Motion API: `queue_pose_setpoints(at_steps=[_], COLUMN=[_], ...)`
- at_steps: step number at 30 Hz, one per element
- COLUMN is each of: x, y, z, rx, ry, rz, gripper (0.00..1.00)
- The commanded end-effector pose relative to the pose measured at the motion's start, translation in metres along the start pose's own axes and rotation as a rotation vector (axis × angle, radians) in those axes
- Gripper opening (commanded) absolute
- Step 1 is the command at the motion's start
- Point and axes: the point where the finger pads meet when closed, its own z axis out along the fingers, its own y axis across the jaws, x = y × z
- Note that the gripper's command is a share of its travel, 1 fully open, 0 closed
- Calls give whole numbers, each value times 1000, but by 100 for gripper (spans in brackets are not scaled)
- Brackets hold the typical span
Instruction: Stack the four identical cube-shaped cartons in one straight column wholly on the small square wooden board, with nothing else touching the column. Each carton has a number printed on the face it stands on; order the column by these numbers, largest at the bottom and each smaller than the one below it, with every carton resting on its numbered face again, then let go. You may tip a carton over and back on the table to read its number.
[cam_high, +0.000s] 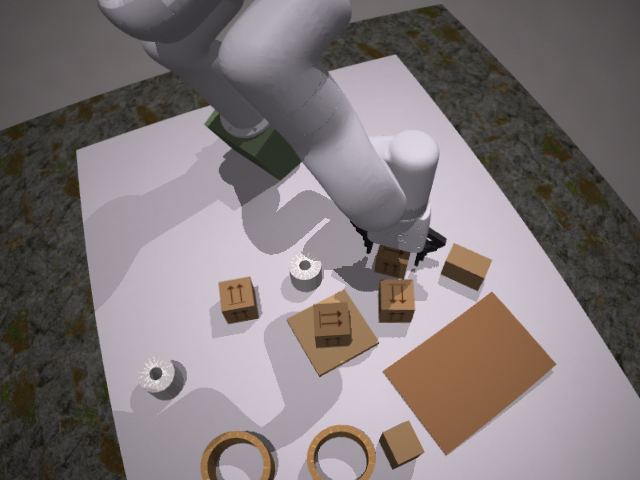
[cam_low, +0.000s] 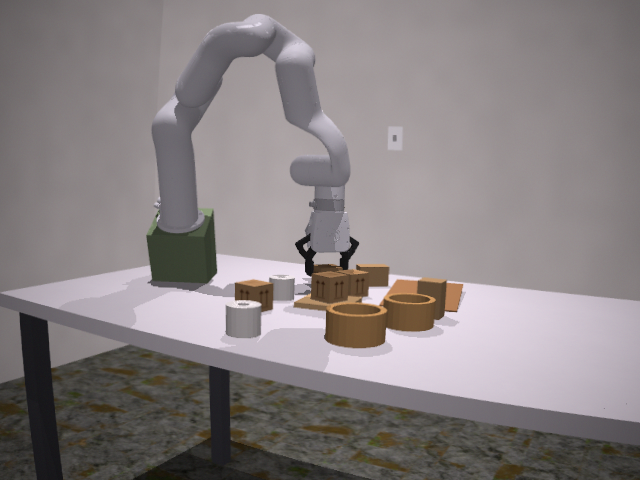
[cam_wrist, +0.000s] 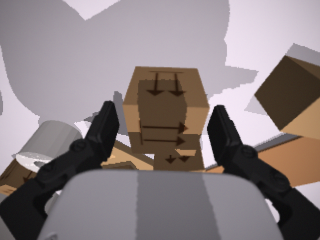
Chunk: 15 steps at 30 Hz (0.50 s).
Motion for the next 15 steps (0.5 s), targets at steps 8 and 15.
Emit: queue_pose_setpoints(at_steps=[8,15], x=[0,0], y=[1,1], z=[3,4], rx=[-3,-3], ry=[-1,0], rz=[0,0], gripper=[100,100])
